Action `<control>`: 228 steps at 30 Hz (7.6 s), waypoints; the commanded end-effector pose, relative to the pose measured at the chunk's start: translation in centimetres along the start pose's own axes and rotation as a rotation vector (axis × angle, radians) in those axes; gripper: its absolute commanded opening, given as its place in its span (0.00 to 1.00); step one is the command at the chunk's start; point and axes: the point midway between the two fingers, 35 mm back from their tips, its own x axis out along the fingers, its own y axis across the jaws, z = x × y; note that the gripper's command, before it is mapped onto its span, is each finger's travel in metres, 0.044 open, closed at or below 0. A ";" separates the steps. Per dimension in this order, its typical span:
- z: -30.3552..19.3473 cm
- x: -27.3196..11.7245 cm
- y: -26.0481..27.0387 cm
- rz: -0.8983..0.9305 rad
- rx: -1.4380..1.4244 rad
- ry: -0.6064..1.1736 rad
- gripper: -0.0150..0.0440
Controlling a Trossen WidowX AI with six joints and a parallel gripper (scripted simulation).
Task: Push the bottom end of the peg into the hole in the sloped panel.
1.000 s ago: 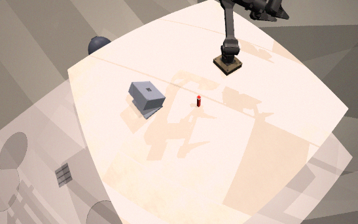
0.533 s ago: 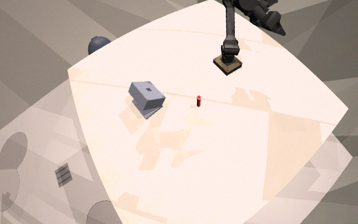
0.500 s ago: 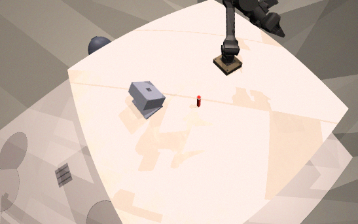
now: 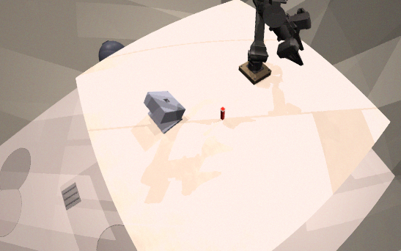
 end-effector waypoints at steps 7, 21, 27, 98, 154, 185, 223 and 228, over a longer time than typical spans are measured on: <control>-3.7 0.6 -4.2 -0.078 0.353 0.152 1.00; -9.4 0.6 -8.7 -0.217 0.812 0.326 1.00; -11.6 0.5 -10.0 -0.283 0.994 0.370 1.00; -30.6 0.6 -14.4 -0.810 1.888 0.671 1.00; -26.2 -3.0 -15.1 -0.810 1.888 0.670 0.25; -27.0 -6.0 -15.1 -0.879 1.858 0.537 0.25; -29.2 -10.6 -14.6 -1.030 1.764 0.362 0.25; -29.4 -11.2 -14.4 -1.053 1.747 0.344 0.25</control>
